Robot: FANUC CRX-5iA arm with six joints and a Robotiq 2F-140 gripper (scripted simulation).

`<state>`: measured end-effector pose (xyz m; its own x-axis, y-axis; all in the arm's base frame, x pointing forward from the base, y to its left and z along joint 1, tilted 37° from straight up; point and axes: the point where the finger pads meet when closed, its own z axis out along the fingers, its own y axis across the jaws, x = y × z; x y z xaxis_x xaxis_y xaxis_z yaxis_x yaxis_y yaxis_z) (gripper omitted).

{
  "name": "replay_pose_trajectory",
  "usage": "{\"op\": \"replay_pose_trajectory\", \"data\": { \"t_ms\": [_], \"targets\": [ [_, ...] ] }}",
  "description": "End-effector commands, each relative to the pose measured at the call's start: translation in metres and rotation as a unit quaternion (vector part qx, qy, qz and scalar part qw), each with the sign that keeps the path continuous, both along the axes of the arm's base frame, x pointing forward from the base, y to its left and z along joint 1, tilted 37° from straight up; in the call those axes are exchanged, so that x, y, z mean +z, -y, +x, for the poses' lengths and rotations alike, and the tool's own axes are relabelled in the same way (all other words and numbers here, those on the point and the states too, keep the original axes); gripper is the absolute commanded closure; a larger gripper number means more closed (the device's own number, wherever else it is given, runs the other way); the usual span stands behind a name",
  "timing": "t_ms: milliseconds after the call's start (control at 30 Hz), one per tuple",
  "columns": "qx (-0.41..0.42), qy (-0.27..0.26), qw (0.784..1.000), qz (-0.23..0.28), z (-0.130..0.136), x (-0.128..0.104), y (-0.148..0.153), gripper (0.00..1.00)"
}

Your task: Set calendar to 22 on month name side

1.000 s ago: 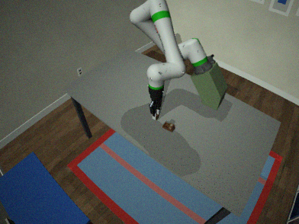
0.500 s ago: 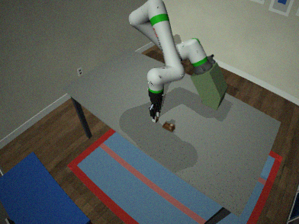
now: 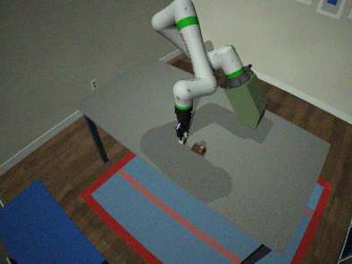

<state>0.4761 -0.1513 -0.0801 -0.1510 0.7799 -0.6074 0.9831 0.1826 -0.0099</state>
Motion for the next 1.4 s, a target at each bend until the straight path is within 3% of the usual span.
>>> {"op": "replay_pose_trajectory", "data": {
  "t_ms": [0, 1367],
  "targets": [
    [0.000, 0.000, 1.000, 0.000, 0.0001, 0.0001, -0.0002, 0.83],
    [0.000, 0.000, 1.000, 0.000, 0.0005, -0.0030, 0.0021, 0.83]
  ]
}}
